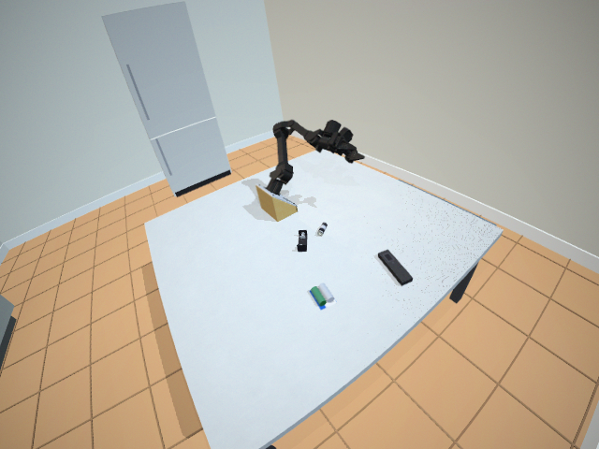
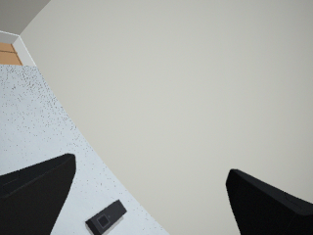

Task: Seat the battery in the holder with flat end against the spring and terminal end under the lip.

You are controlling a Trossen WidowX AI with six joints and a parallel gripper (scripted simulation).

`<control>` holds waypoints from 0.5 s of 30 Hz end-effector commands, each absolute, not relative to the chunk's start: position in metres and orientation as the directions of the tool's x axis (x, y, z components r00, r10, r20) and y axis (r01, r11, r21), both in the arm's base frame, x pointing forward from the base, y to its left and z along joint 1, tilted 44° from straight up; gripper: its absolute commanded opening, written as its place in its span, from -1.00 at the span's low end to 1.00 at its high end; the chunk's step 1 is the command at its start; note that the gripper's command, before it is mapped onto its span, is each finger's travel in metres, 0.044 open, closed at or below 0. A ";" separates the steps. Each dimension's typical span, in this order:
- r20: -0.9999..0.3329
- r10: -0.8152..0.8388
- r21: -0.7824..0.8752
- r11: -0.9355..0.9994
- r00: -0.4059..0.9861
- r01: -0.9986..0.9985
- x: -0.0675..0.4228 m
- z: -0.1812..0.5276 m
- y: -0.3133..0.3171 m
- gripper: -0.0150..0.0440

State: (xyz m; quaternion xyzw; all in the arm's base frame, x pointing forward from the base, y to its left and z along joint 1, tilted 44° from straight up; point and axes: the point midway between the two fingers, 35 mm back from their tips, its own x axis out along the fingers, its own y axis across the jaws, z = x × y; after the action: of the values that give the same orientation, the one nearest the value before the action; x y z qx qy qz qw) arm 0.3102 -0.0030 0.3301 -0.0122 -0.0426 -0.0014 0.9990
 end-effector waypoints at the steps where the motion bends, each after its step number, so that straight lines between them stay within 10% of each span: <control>1: 0.072 0.002 -0.019 1.000 0.997 0.000 0.312 0.328 -0.003 0.78; 6: -0.260 0.089 0.165 0.985 0.961 -0.047 0.348 0.257 -0.001 0.35; 15: -0.746 0.335 0.562 0.780 0.576 0.275 0.356 0.119 0.000 0.35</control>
State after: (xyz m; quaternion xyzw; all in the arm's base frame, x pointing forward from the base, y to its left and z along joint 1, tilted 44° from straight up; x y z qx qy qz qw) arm 0.3604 -0.0012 0.1589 0.2389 0.3624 0.0353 0.9002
